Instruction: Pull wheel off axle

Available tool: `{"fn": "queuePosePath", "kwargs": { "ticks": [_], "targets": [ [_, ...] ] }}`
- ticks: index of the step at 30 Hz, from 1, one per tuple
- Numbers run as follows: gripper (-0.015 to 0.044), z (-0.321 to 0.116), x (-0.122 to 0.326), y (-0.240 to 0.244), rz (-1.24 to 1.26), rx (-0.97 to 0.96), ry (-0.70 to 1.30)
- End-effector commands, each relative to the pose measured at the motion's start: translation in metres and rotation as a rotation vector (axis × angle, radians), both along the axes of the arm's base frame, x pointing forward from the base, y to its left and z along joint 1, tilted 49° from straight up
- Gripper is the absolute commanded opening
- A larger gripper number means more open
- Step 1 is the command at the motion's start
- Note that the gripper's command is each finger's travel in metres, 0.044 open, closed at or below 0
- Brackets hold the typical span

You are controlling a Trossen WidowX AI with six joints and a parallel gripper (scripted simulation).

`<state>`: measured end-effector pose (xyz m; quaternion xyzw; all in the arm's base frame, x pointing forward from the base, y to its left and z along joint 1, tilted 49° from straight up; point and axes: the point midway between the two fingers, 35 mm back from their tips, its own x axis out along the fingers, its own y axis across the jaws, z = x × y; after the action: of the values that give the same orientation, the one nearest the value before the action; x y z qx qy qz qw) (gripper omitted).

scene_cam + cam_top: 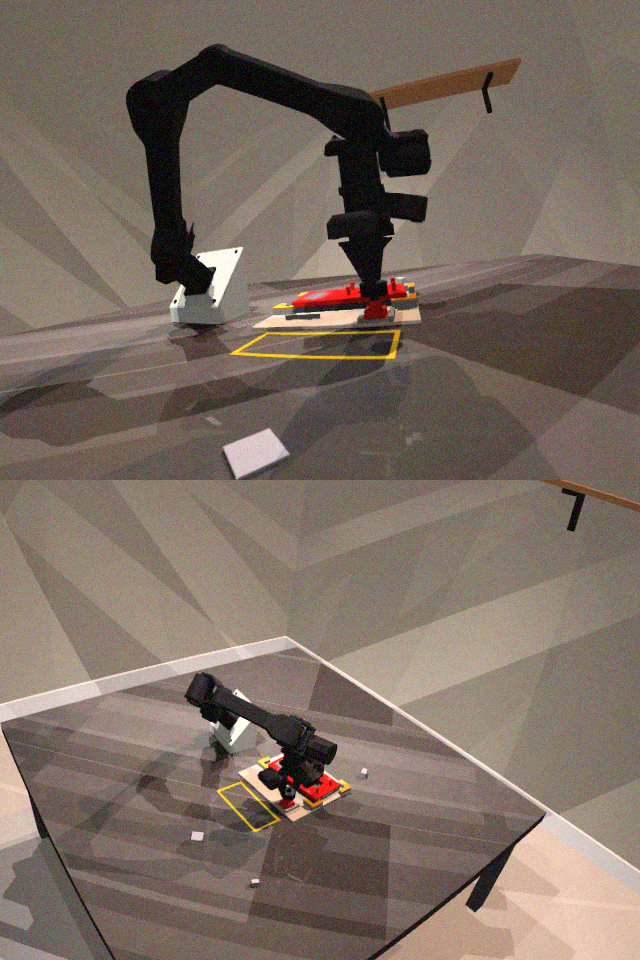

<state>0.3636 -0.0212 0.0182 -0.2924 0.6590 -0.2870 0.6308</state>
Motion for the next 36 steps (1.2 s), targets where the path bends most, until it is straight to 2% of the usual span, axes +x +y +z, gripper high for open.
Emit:
{"fn": "queuePosePath", "kwargs": {
  "ticks": [1,36],
  "targets": [
    [0.0,0.0017,0.0006,0.0031,0.003,0.002,-0.003],
    [0.0,0.0092,0.001,0.0119,0.005,0.002,-0.003]
  ]
}}
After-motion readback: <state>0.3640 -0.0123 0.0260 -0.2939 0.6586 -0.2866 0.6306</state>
